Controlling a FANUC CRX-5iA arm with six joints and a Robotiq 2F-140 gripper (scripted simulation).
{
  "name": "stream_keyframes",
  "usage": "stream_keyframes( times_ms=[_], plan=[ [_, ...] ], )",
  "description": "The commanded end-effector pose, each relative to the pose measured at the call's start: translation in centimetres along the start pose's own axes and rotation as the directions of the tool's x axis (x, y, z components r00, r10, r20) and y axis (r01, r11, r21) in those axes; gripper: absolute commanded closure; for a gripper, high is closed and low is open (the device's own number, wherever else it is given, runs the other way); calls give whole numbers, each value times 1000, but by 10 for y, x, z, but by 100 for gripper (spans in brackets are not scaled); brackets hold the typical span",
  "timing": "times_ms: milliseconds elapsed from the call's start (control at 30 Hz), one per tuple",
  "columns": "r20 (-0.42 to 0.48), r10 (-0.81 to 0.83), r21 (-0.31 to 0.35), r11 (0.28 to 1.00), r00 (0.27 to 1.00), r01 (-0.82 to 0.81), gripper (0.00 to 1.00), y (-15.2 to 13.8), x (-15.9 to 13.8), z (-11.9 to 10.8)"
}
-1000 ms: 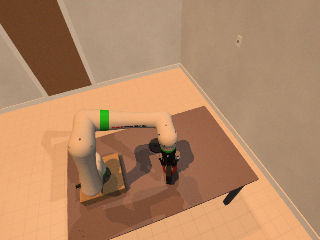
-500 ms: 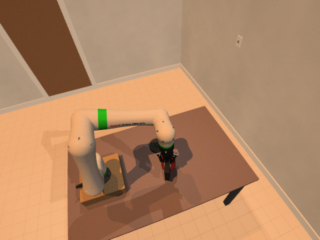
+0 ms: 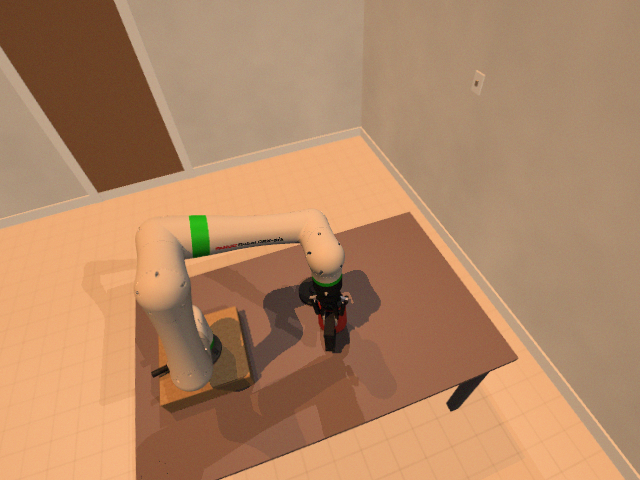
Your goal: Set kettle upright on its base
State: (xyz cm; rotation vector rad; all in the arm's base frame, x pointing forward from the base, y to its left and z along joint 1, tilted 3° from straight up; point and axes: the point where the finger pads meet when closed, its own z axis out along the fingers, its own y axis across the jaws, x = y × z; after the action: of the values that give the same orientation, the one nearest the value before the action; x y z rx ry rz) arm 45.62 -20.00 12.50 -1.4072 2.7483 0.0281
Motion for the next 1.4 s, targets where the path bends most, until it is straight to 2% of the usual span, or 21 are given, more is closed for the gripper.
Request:
stream_keyframes(
  times_ms=[0, 1367],
  plan=[
    [0, 0, 1, 1000, 1000, 0, 100, 7, -13, 0],
    [0, 0, 1, 1000, 1000, 0, 100, 64, -121, 0]
  ],
)
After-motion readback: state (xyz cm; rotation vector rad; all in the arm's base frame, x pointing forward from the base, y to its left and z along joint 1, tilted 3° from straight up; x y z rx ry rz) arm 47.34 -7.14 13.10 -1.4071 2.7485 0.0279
